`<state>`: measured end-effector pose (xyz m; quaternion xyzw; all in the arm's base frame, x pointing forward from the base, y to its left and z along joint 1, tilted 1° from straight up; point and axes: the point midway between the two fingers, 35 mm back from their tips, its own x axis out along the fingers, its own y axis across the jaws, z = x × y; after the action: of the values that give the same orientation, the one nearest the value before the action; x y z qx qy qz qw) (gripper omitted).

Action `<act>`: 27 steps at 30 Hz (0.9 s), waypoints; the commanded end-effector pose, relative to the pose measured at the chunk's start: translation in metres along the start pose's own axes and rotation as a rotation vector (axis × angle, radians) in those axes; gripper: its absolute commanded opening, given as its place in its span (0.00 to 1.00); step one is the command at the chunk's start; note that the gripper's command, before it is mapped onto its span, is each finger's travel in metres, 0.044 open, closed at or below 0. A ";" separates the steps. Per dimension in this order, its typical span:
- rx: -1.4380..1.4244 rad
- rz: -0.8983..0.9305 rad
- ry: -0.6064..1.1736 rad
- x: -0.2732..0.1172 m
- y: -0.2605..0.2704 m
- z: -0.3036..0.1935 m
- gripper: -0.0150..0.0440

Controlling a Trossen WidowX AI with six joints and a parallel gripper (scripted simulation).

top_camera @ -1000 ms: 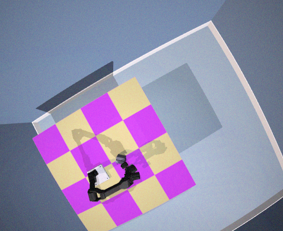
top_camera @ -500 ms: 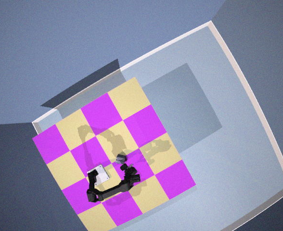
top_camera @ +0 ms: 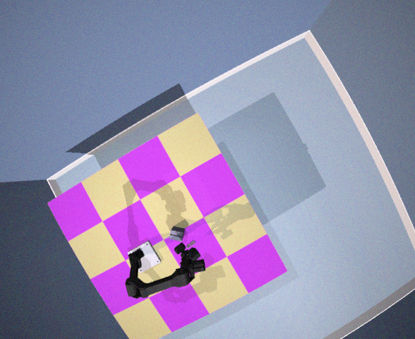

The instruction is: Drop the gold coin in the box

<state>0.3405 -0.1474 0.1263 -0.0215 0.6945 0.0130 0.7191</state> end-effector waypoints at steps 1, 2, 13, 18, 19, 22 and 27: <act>0.000 -0.009 -0.005 -0.008 -0.001 0.000 0.25; 0.016 -0.009 -0.005 -0.008 -0.001 0.000 0.25; 0.375 -0.008 -0.007 -0.008 0.003 -0.002 0.25; 0.541 -0.007 -0.007 -0.008 0.004 -0.002 0.25; 0.574 -0.007 -0.008 -0.008 0.005 -0.003 0.25; 0.674 -0.006 -0.008 -0.008 0.006 -0.003 0.25; 0.834 -0.006 -0.008 -0.008 0.007 -0.004 0.25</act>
<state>0.3369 -0.1406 0.1337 0.2423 0.6497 -0.2415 0.6789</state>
